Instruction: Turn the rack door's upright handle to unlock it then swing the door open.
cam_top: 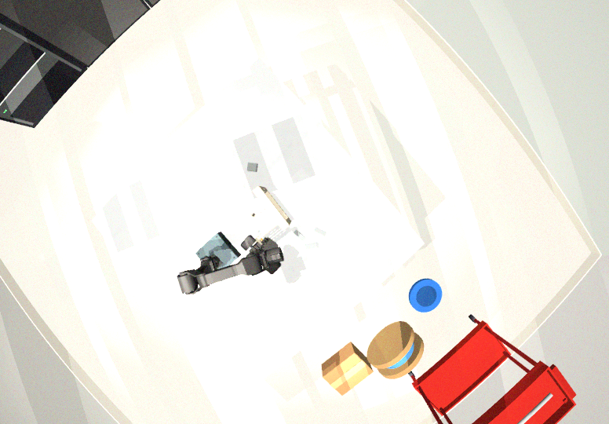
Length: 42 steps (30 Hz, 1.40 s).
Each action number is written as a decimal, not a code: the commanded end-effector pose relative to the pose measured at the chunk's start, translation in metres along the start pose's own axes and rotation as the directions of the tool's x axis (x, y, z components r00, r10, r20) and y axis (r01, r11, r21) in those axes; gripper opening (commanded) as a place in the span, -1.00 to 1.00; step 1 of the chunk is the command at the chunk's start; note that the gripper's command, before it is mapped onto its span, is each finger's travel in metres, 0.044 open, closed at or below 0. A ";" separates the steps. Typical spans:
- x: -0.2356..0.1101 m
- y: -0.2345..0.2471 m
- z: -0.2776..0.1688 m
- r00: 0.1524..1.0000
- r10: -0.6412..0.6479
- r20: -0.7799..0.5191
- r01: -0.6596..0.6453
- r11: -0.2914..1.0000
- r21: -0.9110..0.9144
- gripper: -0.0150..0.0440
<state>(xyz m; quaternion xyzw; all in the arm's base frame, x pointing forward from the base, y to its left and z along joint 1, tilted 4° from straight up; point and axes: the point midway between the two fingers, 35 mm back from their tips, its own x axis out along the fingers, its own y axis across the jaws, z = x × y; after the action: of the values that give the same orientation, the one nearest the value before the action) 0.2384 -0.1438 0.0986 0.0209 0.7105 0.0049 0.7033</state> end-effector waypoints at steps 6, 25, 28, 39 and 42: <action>0.000 0.001 0.000 1.000 0.002 -0.003 -0.002 1.000 -0.030 -0.40; 0.000 0.001 0.000 1.000 0.002 -0.003 -0.002 1.000 -0.030 0.52; -0.002 0.001 0.000 1.000 0.002 -0.003 -0.002 1.000 -0.030 0.52; -0.016 -0.001 0.001 1.000 0.002 -0.002 -0.002 1.000 -0.029 0.52; -0.020 -0.001 0.002 1.000 0.001 -0.002 -0.001 1.000 -0.028 0.52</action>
<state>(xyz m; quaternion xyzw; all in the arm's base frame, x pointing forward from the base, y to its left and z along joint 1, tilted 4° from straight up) 0.2399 -0.1453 0.1154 0.0127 0.7117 0.0124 0.7022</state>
